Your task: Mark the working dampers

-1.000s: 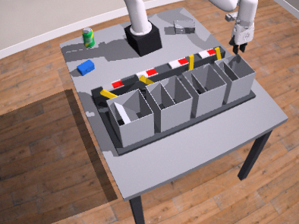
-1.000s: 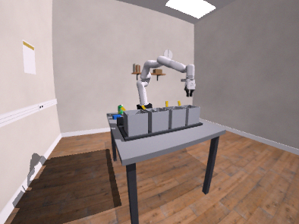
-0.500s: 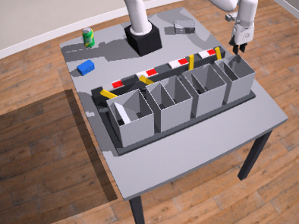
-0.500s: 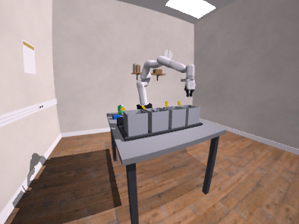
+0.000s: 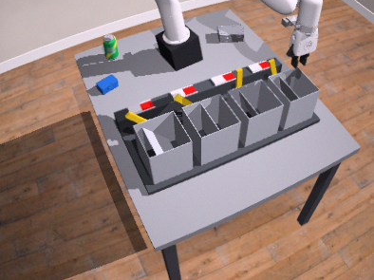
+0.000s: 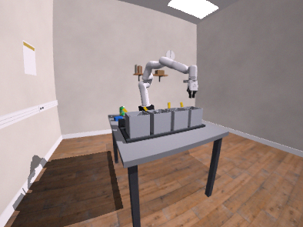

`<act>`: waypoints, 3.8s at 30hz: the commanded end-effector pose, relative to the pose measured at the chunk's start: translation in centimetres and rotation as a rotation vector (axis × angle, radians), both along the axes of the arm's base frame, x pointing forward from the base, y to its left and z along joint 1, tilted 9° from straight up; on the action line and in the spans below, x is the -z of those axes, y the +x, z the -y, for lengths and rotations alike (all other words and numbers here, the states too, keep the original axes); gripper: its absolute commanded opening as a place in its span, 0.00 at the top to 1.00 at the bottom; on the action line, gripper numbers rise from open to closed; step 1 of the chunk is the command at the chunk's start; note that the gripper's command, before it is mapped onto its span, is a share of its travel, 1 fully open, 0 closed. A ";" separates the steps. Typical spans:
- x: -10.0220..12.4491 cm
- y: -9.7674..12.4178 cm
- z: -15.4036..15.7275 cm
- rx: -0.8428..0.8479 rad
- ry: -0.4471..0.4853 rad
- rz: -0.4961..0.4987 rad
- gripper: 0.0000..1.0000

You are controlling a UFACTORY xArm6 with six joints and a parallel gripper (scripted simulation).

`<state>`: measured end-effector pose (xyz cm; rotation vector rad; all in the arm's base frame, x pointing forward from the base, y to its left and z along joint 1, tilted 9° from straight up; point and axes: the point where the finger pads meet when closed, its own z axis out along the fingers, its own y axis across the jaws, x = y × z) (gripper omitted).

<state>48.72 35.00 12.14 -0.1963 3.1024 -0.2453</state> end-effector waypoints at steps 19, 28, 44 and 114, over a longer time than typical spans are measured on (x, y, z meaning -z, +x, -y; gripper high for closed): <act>-0.2 0.1 -0.1 0.000 0.003 0.004 0.61; -0.2 0.1 -0.1 0.000 0.003 0.004 0.61; -0.1 -0.5 0.3 -0.002 0.024 0.000 0.61; 6.1 -10.3 6.4 -0.005 0.313 -0.036 0.61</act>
